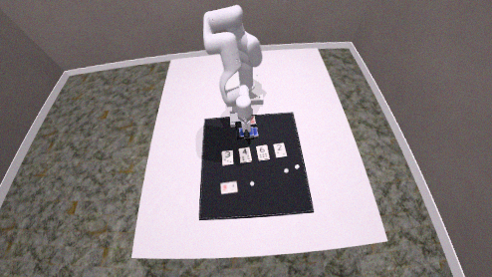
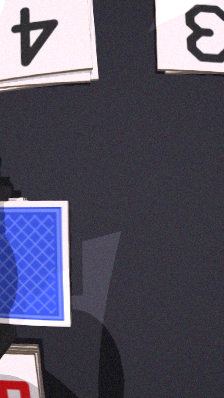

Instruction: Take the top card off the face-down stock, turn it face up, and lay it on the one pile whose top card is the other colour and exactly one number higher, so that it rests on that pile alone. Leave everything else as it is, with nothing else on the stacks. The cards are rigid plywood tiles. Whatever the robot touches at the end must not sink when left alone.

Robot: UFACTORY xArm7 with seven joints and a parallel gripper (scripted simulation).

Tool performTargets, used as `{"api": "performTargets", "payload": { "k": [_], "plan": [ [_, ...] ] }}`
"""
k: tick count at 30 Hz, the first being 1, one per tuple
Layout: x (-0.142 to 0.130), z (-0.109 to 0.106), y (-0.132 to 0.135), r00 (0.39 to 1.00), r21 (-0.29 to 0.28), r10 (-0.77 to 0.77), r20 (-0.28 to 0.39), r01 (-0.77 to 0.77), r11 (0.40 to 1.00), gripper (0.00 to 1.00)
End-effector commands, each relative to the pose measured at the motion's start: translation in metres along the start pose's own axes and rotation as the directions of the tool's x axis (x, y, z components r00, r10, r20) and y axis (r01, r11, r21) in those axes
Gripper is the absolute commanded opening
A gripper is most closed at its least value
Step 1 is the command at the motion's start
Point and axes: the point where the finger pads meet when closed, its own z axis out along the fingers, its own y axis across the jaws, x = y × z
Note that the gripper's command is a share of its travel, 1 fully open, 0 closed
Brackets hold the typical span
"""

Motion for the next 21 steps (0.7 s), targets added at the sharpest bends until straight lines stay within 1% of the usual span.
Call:
{"api": "performTargets", "payload": {
  "k": [1, 21],
  "plan": [
    [0.0003, -0.0009, -0.0013, 1.0, 0.003, 0.0, -0.001, 0.0, 1.0, 0.74],
    [0.0003, 0.0045, -0.0014, 1.0, 0.003, 0.0, -0.001, 0.0, 1.0, 0.74]
  ]
}}
